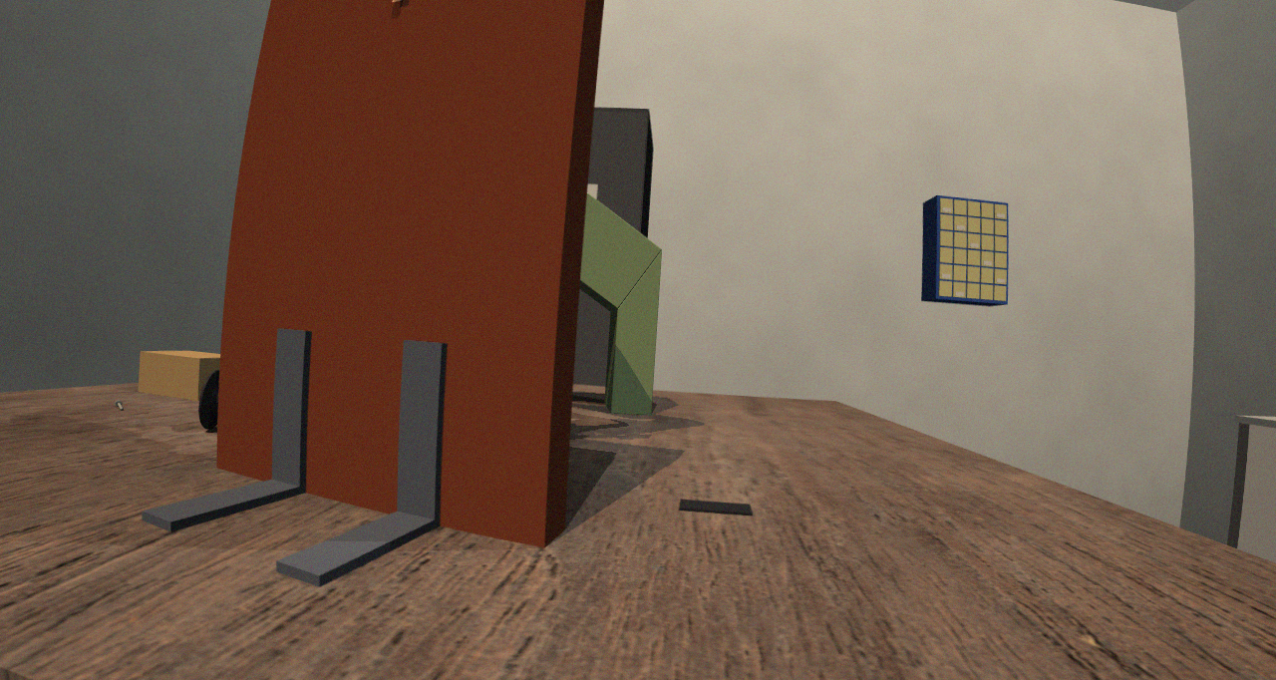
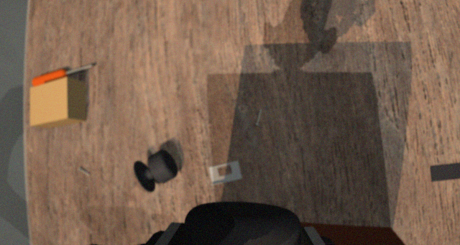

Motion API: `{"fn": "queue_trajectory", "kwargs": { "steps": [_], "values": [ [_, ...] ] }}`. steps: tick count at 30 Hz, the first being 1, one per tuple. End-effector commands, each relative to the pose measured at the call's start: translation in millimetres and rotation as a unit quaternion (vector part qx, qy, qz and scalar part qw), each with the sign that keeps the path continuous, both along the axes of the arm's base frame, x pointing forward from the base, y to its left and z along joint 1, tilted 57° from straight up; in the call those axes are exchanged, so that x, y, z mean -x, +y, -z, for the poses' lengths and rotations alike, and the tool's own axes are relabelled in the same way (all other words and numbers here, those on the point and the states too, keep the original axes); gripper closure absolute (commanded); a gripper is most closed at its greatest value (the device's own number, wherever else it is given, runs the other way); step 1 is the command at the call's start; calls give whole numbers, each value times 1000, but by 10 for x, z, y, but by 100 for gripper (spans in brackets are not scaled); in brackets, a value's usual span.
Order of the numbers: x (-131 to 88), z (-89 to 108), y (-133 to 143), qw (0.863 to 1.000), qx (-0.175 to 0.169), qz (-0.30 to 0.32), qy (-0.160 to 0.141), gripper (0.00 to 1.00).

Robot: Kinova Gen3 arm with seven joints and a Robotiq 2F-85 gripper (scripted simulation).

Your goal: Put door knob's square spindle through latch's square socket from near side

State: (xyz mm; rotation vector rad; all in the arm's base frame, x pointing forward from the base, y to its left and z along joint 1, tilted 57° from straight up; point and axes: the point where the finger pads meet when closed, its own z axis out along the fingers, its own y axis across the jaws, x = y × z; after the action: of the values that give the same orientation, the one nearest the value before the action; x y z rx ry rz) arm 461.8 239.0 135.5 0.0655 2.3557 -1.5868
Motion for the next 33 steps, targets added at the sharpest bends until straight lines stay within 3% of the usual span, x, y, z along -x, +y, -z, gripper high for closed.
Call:
{"fn": "queue_trajectory", "kwargs": {
  "steps": [1, 33],
  "values": [
    [-26, -36, -11, 1000, 6, -2, 0, 37],
    [-71, -52, -7, 1000, 6, -2, 1, 37]
  ]
}}
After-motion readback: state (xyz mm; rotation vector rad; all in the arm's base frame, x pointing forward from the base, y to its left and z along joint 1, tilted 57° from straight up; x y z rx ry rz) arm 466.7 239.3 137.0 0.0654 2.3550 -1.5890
